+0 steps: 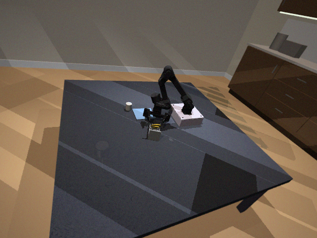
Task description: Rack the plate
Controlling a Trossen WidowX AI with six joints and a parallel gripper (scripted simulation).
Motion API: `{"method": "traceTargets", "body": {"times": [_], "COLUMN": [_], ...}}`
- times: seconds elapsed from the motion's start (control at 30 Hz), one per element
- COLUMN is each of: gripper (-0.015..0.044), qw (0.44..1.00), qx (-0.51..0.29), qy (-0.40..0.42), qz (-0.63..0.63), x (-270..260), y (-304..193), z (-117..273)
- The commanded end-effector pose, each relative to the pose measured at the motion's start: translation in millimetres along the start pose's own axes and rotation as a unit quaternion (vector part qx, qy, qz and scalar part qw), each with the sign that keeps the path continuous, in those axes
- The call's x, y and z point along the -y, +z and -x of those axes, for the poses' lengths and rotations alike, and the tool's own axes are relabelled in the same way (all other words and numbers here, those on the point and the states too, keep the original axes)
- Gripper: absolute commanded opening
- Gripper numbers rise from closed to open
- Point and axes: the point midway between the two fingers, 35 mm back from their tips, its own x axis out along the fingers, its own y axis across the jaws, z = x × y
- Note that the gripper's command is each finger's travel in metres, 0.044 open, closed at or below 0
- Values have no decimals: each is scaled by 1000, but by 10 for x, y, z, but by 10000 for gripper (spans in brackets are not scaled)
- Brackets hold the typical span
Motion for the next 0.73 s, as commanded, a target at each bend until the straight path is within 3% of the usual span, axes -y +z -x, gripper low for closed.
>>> {"method": "traceTargets", "body": {"times": [0.0, 0.23, 0.47, 0.7], "gripper": [400, 400, 400, 400], "qw": [1000, 1000, 1000, 994], "qx": [7, 18, 17, -5], "qy": [-2, -4, -11, -84], "qz": [4, 6, -1, -75], "x": [43, 95, 145, 612], "y": [365, 946, 959, 934], "z": [20, 51, 47, 19]}}
